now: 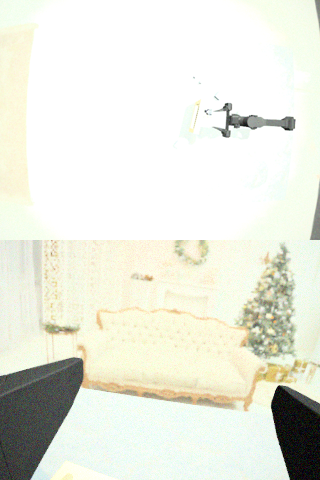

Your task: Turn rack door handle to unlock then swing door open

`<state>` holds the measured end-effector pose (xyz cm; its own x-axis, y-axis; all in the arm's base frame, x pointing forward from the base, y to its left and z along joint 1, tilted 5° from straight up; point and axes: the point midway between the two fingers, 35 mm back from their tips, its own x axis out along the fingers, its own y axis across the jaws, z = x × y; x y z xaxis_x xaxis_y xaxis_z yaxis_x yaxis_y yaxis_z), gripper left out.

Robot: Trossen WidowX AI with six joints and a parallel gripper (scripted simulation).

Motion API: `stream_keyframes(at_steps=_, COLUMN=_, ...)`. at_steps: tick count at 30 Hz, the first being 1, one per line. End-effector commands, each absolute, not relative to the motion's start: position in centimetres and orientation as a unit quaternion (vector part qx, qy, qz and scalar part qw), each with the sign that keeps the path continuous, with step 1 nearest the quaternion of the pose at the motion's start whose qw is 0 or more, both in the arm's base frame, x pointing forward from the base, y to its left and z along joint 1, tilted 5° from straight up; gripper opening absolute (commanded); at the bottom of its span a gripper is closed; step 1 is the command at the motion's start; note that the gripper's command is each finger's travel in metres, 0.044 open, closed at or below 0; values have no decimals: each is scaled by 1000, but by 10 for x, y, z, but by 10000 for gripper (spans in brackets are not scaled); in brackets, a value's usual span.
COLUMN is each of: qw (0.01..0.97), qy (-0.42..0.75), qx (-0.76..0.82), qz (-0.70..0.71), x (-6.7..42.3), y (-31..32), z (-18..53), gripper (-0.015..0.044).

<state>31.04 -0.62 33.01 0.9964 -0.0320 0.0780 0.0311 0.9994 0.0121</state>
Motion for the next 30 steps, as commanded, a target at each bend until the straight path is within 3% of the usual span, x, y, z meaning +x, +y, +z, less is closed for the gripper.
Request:
stream_keyframes(at_steps=1, qw=999, qy=-37, qx=5, qz=-16, x=311, y=-6, z=330, gripper=374)
stream_keyframes(at_steps=5, qw=1000, qy=4, qx=5, qz=-19, x=320, y=-9, z=323, gripper=284)
stream_keyframes(at_steps=30, qw=951, qy=305, qx=20, qz=-43, x=352, y=-32, z=266, gripper=284)
